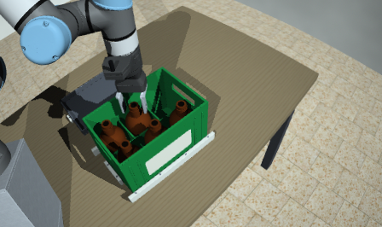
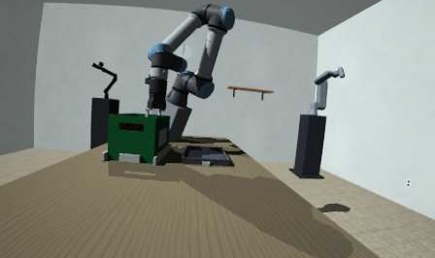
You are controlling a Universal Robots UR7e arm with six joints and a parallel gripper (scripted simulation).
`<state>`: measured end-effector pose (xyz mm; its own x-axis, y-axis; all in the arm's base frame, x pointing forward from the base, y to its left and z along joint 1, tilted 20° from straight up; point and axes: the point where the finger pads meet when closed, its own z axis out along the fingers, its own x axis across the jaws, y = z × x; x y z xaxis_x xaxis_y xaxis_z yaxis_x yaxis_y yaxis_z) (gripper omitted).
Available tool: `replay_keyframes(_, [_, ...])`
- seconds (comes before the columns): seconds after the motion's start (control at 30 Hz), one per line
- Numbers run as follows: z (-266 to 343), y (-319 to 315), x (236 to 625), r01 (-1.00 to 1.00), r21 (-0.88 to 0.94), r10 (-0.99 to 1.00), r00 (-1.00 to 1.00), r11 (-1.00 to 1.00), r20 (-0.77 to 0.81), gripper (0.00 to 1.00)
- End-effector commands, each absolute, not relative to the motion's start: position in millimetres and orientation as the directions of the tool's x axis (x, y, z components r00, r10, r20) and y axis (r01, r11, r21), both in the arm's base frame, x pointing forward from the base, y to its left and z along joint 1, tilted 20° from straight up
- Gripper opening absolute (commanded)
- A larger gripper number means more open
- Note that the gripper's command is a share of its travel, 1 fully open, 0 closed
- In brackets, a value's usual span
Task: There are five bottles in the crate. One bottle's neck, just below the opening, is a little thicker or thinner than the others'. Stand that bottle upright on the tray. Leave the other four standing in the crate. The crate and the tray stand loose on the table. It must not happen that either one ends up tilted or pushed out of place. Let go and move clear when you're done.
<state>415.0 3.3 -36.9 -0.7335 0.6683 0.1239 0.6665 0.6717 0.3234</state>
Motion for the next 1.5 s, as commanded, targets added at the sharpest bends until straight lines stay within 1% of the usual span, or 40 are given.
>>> replay_keyframes(0.0, [-36.6, 3.0, 415.3, 0.666, 0.324, 0.668, -0.734, 0.672, 0.123, 1.00])
replay_keyframes(0.73, [-28.1, 0.1, 414.1, 0.666, 0.324, 0.668, -0.734, 0.672, 0.123, 1.00])
replay_keyframes(1.47, [28.2, -19.0, 406.1, 0.666, 0.324, 0.668, -0.734, 0.672, 0.123, 1.00])
